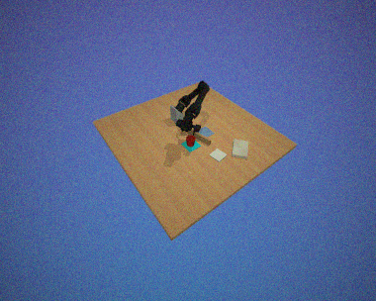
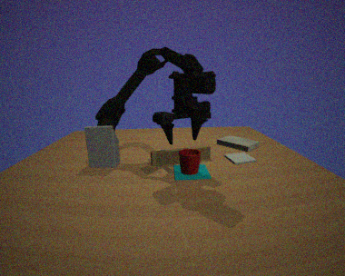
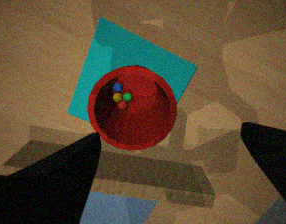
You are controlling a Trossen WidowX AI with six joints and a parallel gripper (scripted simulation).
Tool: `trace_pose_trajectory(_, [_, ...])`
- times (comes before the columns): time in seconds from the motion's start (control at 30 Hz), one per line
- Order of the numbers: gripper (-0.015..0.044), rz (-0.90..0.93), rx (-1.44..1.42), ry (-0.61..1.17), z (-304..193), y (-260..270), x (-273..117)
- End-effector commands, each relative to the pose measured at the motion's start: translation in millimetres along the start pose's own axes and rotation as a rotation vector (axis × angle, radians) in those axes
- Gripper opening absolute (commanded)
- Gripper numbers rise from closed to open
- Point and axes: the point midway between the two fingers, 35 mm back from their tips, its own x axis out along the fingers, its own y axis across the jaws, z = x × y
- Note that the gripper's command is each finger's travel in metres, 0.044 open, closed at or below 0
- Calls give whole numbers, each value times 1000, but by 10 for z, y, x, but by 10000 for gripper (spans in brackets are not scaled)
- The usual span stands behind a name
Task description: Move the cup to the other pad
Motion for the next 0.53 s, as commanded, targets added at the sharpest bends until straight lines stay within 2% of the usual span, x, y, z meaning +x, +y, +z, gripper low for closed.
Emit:
trace_pose_trajectory(0.0, [440, 1, -6, -9, 11, 2, -175])
trace_pose_trajectory(0.23, [440, 0, -8, -10, 3, 3, -416])
trace_pose_trajectory(0.5, [440, 4, -3, -11, 7, 6, -378])
